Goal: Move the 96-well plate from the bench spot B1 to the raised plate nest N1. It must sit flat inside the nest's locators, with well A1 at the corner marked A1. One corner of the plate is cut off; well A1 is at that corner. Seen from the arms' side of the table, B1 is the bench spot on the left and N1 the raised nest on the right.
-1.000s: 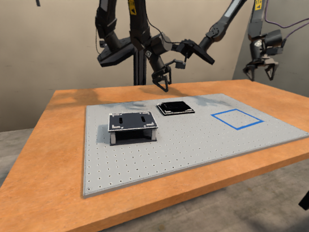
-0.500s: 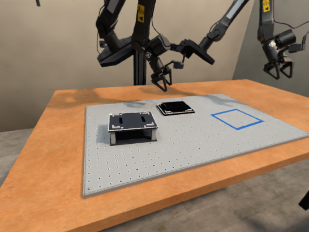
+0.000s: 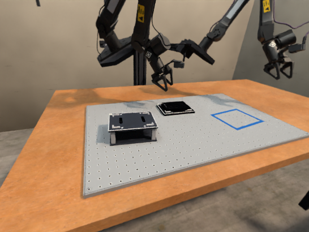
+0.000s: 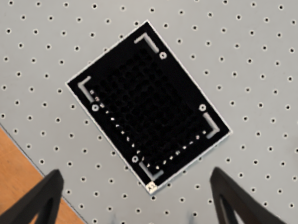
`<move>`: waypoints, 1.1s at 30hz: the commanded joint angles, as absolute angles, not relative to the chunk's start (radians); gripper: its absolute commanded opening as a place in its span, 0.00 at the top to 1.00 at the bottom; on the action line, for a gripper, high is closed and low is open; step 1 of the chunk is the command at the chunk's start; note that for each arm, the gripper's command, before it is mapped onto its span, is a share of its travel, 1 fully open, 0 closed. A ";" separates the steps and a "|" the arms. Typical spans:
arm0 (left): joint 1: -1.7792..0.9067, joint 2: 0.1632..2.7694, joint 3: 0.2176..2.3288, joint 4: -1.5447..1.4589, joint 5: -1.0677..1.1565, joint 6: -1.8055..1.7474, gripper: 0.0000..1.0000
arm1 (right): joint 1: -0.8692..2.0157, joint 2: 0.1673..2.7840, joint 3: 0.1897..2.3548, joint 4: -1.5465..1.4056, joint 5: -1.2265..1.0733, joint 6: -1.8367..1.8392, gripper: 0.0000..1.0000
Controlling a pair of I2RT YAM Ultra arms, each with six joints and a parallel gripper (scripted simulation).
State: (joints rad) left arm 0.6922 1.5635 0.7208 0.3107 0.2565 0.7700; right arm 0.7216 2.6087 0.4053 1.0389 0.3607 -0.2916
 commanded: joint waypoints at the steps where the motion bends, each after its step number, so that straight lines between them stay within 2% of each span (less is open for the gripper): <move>1: 0.692 1.563 0.737 0.311 0.279 0.762 0.00 | 0.732 2.612 0.404 1.070 0.361 -0.285 0.00; 9: 0.650 1.529 0.735 0.154 0.299 0.902 0.00 | 0.735 2.628 0.449 0.906 0.384 -0.354 0.00; 33: 0.274 1.294 0.749 -0.627 0.329 1.532 0.00 | 0.736 2.675 0.926 0.092 0.471 -0.603 0.00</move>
State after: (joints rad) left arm 0.2996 1.3327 0.7219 -0.4980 0.3016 1.4334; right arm 0.7208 2.6648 0.8906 0.2276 0.4572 -0.5625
